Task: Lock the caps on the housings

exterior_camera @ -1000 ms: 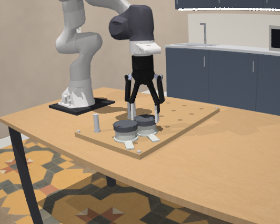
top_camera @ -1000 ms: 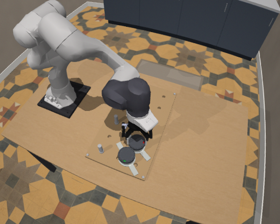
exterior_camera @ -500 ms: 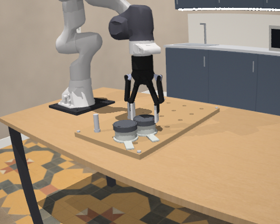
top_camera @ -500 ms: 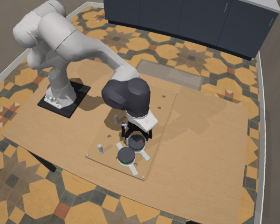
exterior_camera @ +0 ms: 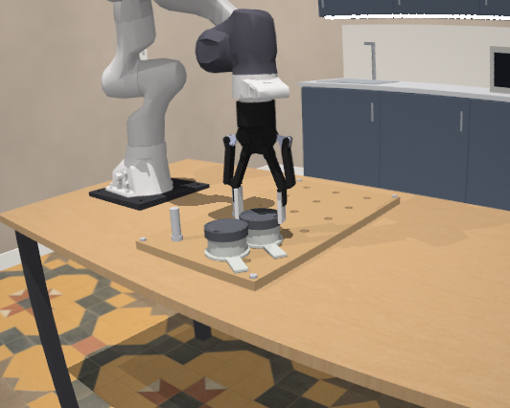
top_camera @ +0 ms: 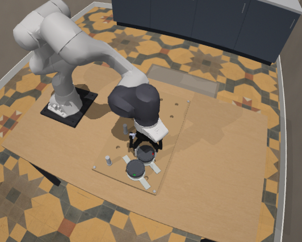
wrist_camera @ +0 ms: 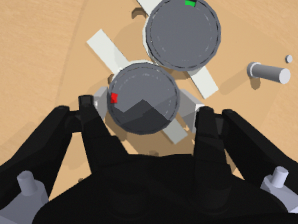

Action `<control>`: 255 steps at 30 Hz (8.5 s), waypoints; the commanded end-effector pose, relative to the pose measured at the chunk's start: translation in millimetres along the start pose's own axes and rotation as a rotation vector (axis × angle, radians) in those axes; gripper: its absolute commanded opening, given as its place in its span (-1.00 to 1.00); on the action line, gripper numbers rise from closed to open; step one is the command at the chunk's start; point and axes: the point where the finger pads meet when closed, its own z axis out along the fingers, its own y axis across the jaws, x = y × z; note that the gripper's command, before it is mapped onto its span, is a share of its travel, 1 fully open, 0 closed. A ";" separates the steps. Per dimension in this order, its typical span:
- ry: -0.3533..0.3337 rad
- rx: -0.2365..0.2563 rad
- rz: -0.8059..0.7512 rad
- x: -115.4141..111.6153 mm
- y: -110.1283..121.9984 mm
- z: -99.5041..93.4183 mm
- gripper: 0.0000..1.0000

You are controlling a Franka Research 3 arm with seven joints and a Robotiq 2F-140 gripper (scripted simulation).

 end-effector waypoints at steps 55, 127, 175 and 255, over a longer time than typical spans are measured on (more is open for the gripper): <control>-0.003 0.000 -0.004 -25.8 77.1 0.7 -0.80; -0.003 0.000 -0.003 -47.7 142.6 0.6 -0.80; -0.003 0.000 -0.003 -48.0 143.3 0.6 -0.80; -0.003 0.000 -0.003 -47.8 143.3 -48.7 0.55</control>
